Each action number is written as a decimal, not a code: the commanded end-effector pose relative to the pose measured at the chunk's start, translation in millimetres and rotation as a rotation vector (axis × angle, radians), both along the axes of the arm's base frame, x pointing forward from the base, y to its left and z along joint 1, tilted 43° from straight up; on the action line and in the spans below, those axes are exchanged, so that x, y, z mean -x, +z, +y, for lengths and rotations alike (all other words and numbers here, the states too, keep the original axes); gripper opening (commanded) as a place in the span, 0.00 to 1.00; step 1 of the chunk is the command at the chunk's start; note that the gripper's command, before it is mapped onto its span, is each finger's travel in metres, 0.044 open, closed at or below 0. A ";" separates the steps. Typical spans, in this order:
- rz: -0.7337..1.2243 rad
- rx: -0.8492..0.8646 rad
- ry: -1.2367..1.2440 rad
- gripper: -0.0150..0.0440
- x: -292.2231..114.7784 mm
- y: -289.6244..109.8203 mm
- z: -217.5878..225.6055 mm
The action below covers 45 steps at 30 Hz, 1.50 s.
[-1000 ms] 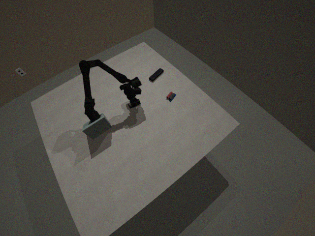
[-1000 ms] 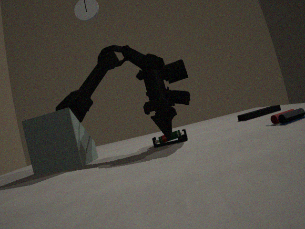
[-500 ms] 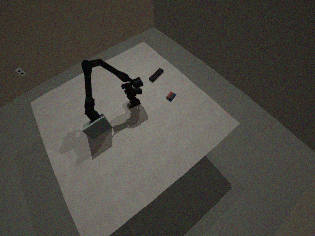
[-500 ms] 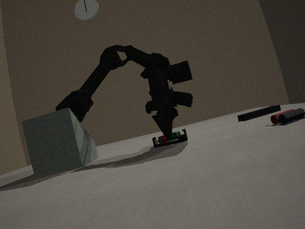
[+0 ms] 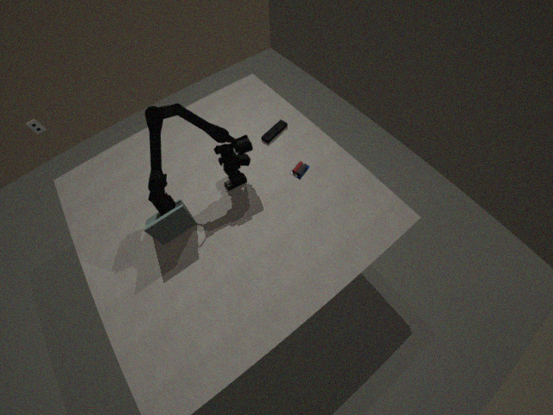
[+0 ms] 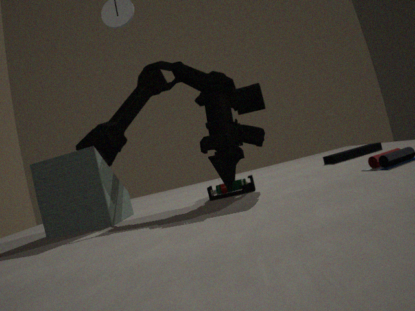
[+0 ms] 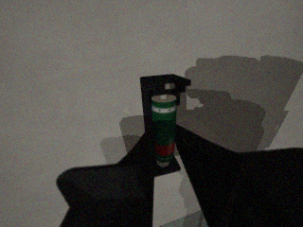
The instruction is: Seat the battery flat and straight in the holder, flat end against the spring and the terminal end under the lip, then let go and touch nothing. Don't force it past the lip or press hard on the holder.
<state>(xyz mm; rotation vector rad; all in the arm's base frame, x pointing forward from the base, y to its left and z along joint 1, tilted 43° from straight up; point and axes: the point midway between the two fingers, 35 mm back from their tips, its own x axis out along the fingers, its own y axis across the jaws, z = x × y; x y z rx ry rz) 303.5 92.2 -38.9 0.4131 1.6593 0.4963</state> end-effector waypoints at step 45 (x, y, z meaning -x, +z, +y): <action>0.011 0.002 0.008 0.36 -9.4 -2.2 2.6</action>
